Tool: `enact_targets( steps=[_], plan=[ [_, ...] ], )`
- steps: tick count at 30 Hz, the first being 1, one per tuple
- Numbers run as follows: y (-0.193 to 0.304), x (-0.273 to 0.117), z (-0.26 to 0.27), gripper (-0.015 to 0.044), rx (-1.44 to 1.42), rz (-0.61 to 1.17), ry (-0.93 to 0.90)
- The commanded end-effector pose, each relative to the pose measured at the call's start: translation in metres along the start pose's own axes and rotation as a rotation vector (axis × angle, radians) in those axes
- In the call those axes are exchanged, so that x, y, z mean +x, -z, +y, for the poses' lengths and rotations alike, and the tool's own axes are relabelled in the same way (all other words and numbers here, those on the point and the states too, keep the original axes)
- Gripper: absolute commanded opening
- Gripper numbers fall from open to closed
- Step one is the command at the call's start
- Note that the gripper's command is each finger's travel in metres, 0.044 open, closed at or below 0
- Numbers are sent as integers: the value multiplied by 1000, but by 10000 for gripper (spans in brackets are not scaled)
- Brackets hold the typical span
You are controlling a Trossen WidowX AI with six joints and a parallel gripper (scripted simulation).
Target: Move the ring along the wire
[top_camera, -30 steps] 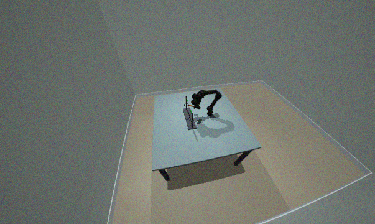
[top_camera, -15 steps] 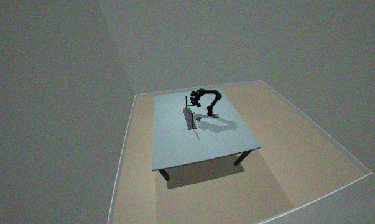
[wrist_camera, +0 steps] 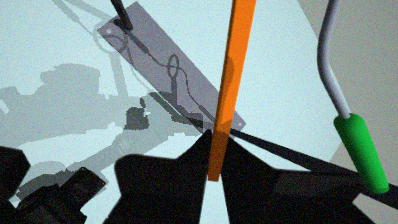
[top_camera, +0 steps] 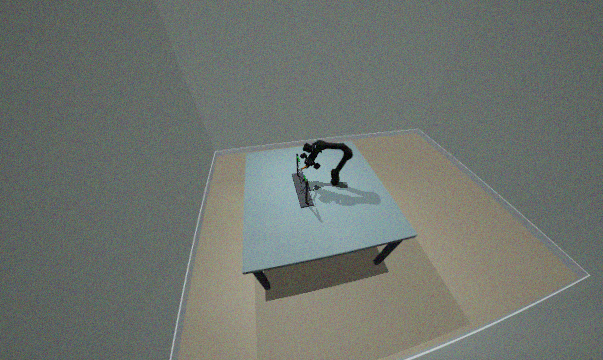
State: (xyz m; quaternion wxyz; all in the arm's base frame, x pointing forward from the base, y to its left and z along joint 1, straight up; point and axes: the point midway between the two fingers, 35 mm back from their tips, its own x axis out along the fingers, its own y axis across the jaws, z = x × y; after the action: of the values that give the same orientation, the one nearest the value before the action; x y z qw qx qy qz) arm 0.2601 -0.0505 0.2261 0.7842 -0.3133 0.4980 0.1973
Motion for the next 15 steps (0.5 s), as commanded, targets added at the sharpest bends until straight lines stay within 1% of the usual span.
enact_targets(
  steps=[1, 15],
  plan=[
    [-1, -1, -1, -150, -42, -9, 3],
    [1, 0, 25, -150, 57, -22, -7]
  ],
)
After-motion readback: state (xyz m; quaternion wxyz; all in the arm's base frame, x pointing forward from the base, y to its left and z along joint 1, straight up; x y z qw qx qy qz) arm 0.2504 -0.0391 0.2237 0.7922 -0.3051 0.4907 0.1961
